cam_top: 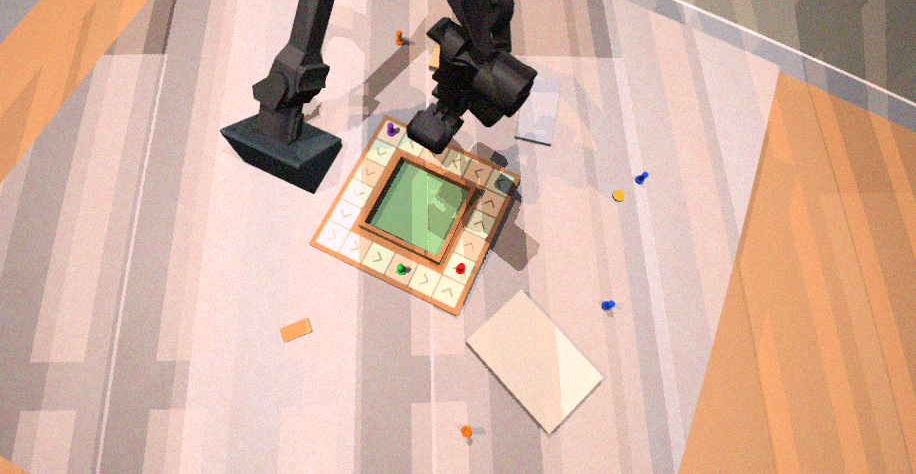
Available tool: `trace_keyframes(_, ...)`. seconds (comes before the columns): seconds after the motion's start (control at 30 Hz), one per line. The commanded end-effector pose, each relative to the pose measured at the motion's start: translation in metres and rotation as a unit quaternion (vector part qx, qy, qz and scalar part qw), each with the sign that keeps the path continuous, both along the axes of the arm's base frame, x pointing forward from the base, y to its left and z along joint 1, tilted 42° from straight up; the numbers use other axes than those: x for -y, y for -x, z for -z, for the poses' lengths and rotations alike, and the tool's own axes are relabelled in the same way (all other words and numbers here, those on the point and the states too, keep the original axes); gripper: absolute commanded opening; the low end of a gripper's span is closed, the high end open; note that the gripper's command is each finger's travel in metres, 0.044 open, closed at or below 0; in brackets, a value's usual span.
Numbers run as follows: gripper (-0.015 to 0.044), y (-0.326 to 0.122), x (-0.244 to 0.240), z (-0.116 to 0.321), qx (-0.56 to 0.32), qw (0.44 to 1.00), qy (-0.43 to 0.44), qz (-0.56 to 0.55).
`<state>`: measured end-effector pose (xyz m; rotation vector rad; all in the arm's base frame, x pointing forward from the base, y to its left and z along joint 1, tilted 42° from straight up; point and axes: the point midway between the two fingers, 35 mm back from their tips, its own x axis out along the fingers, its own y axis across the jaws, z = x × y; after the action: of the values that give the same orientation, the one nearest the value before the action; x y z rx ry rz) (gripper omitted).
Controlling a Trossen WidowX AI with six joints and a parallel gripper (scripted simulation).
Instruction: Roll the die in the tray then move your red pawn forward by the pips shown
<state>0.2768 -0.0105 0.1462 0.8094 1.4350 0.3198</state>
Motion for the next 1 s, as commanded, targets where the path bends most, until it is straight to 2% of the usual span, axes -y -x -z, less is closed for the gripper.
trace_keyframes(0.0,0.0,0.0,0.008,0.012,-0.044,0.998,-0.008,0.05)
trace_keyframes(0.47,0.0,0.0,0.035,0.047,-0.193,0.955,-0.042,0.223)
trace_keyframes(0.97,0.0,0.008,0.059,0.085,-0.342,0.85,-0.078,0.393)
